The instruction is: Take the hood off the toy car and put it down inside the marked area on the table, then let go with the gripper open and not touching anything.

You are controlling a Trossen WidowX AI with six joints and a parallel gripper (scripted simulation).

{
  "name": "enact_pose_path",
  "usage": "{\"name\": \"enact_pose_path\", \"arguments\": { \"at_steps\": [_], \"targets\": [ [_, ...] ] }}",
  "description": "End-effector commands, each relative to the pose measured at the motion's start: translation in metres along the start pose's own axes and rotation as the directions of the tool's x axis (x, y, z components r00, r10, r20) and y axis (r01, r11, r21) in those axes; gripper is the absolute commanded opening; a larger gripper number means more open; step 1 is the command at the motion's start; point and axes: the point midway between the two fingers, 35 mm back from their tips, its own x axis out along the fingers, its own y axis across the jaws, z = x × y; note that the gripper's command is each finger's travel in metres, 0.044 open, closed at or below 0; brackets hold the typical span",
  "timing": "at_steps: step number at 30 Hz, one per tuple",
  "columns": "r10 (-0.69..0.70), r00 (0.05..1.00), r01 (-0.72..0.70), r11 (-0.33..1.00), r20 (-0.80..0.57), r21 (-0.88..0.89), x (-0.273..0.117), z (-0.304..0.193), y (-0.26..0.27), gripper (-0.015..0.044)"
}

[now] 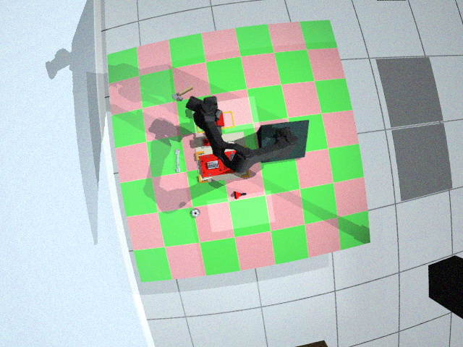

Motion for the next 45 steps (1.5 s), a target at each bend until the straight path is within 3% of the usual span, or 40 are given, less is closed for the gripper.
{"name": "enact_pose_path", "arguments": {
  "at_steps": [1, 45],
  "targets": [
    [0.004, 1.0, -0.004, 1.0, 0.006, 0.004, 0.002, 0.0, 0.0, 0.0],
    [0.006, 1.0, -0.006, 1.0, 0.006, 0.004, 0.026, 0.0, 0.001, 0.0]
  ]
}}
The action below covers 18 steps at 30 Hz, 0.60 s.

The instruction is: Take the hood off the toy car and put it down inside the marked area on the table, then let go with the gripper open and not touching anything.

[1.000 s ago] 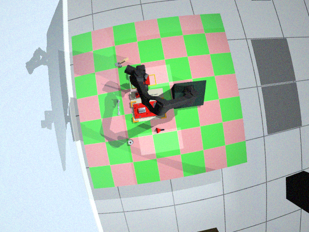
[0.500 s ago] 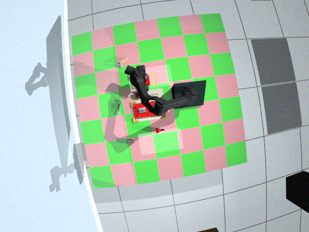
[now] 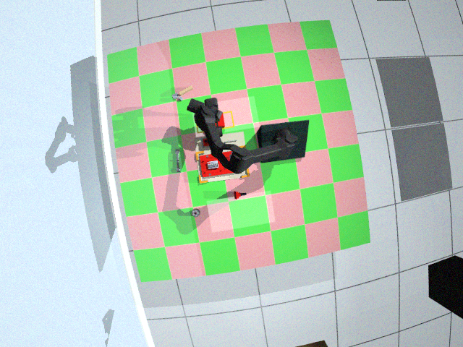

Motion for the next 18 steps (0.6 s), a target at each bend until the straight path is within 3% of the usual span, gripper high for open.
{"name": "enact_pose_path", "arguments": {
  "at_steps": [1, 8, 18],
  "targets": [
    [0.004, 1.0, -0.004, 1.0, 0.005, 0.003, 0.0015, 0.0007, 0.0004, 0.0],
    [0.004, 1.0, -0.004, 1.0, 0.005, 0.003, 0.005, 0.0006, 0.0005, 0.0],
    [0.0, 1.0, 0.0, 1.0, 0.0, 0.0, 0.0039, -0.0001, 0.0001, 0.0263]
  ]
}}
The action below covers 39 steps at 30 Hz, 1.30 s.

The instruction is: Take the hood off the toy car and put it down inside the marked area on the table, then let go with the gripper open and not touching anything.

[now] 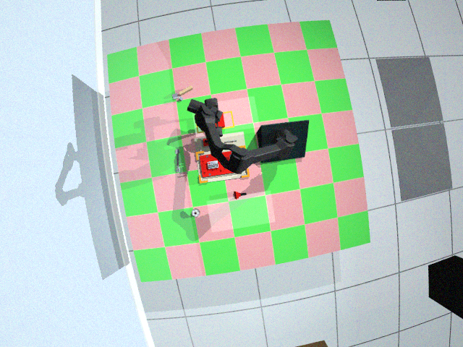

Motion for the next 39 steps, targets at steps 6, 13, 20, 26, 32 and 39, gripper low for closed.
{"name": "enact_pose_path", "arguments": {
  "at_steps": [6, 13, 20, 26, 32, 39],
  "targets": [
    [0.0, 1.0, 0.0, 1.0, 0.0, -0.001, 0.0, 0.0, 0.0, 0.042],
    [-0.002, 1.0, 0.002, 1.0, 0.006, 0.0, -0.056, 0.001, -0.002, 0.044],
    [-0.001, 1.0, 0.001, 1.0, 0.007, 0.0, -0.073, 0.0, -0.001, 0.044],
    [-0.001, 1.0, 0.001, 1.0, 0.007, 0.0, -0.073, 0.0, -0.001, 0.044],
    [-0.001, 1.0, 0.001, 1.0, 0.007, 0.0, -0.073, 0.0, -0.001, 0.044],
    [-0.001, 1.0, 0.001, 1.0, 0.007, 0.0, -0.073, 0.0, -0.001, 0.044]
  ]
}}
